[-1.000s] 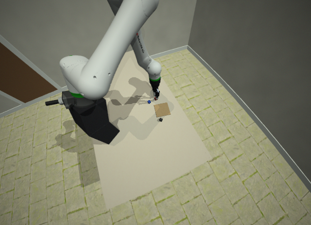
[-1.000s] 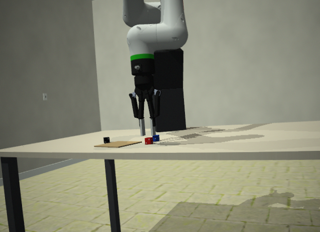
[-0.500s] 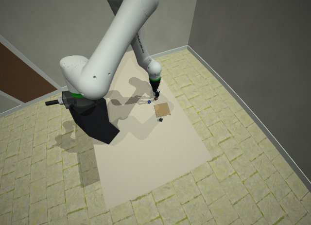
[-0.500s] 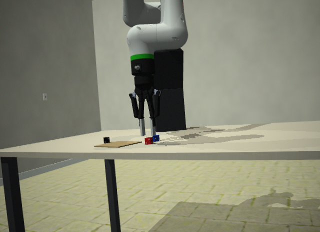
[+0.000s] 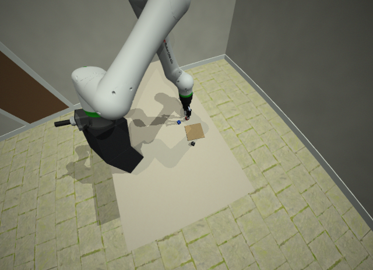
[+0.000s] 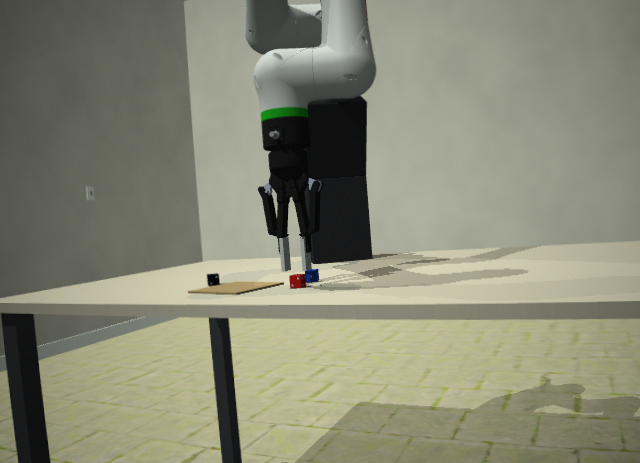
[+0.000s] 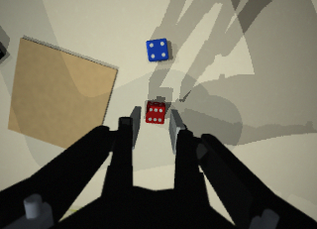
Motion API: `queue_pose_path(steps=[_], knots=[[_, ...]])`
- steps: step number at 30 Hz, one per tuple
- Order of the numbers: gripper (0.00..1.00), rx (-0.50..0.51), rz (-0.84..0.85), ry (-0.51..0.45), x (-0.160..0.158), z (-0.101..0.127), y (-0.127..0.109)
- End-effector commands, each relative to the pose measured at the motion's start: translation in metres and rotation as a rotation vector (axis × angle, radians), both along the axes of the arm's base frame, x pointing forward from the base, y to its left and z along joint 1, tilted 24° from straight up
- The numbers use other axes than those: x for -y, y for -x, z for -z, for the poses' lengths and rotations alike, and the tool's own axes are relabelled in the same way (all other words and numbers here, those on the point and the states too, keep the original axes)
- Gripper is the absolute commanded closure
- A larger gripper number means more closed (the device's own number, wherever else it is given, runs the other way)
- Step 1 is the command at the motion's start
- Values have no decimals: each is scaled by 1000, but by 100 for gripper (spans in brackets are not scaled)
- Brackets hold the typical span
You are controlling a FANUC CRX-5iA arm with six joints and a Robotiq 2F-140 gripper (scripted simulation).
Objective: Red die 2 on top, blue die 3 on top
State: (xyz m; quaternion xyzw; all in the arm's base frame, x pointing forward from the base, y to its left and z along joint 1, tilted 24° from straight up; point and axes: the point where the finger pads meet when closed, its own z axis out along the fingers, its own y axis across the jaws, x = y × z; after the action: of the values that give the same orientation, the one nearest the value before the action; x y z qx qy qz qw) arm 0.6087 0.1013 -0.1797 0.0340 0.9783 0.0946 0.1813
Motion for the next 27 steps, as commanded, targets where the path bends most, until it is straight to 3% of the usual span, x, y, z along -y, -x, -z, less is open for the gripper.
queue_pose_path(steps=[1, 27], knots=[[75, 0, 0, 0, 0, 0, 0], [75, 0, 0, 0, -5, 25, -10]])
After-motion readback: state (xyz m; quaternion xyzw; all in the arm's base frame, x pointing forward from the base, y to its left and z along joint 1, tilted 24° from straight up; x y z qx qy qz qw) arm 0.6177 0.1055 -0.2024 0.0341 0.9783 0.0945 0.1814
